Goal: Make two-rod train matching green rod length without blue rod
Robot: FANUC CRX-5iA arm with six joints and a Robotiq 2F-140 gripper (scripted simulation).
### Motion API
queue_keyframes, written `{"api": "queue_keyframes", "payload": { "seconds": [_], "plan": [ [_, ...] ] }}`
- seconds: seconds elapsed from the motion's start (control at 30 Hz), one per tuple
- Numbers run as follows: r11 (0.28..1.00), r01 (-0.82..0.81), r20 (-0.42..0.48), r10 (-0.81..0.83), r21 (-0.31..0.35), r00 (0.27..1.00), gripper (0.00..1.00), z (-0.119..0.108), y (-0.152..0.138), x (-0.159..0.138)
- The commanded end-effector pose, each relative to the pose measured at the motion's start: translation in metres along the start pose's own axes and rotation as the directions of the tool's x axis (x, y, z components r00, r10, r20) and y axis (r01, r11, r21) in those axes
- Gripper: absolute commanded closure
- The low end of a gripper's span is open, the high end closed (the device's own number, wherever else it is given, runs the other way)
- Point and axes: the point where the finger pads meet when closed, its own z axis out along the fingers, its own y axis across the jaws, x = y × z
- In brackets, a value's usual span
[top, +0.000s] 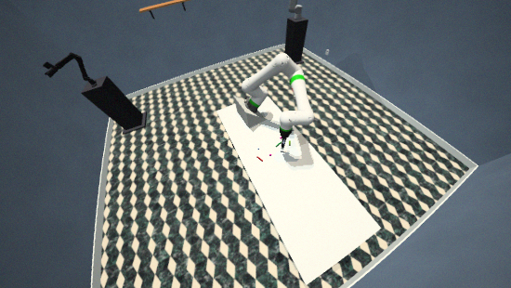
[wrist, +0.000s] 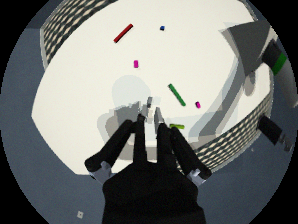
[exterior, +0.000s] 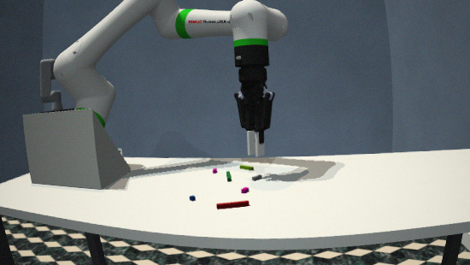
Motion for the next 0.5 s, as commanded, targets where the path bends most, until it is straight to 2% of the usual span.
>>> {"api": "queue_keyframes", "payload": {
  "seconds": [0.0, 0.47],
  "plan": [
    [1.0, 0.0, 0.0, 0.0, 0.0, 1.0, 0.85, -0.0002, -0.0002, 0.0],
    [1.0, 0.0, 0.0, 0.0, 0.0, 1.0, 0.85, 0.005, -0.0002, 0.0]
  ]
}}
